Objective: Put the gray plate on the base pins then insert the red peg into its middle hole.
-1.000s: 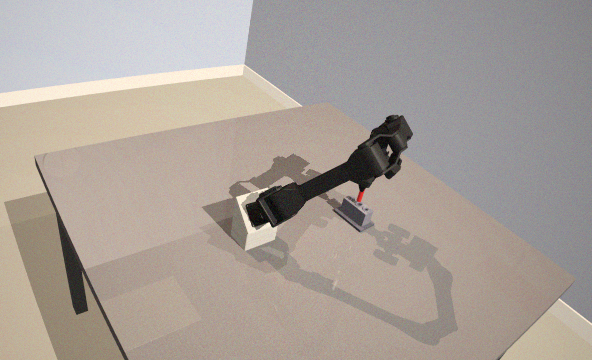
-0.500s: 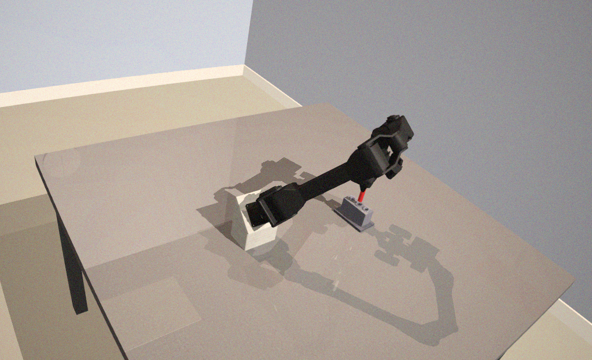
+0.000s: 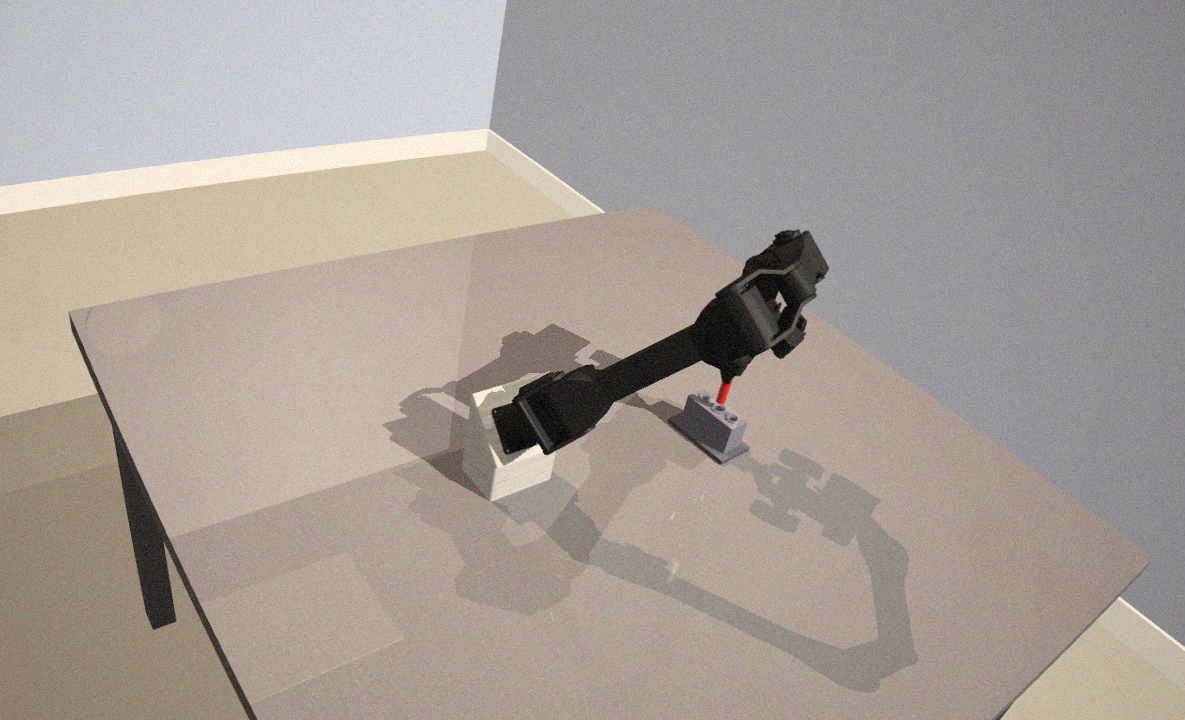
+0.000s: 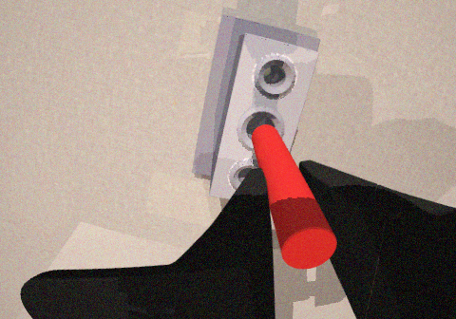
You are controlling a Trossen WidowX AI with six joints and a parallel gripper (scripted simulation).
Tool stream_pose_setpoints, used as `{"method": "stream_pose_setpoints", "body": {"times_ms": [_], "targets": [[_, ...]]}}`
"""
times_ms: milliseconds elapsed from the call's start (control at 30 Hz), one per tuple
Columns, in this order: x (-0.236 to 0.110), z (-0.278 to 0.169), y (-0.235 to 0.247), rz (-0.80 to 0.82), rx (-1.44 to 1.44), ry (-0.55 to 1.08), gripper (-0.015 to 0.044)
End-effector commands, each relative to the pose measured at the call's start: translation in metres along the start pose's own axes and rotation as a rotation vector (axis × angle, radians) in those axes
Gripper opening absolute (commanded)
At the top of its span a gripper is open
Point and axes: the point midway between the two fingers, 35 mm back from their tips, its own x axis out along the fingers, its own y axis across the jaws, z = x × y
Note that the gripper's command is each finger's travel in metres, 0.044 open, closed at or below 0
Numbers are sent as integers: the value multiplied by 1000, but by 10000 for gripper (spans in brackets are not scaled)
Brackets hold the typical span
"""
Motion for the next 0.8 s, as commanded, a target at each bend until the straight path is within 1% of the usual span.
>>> {"method": "stream_pose_setpoints", "body": {"times_ms": [0,567,767], "targets": [[0,0,0,0,-1,-1,0],[0,2,-1,0,0,0,0],[5,2,-1,0,-1,-1,0]]}}
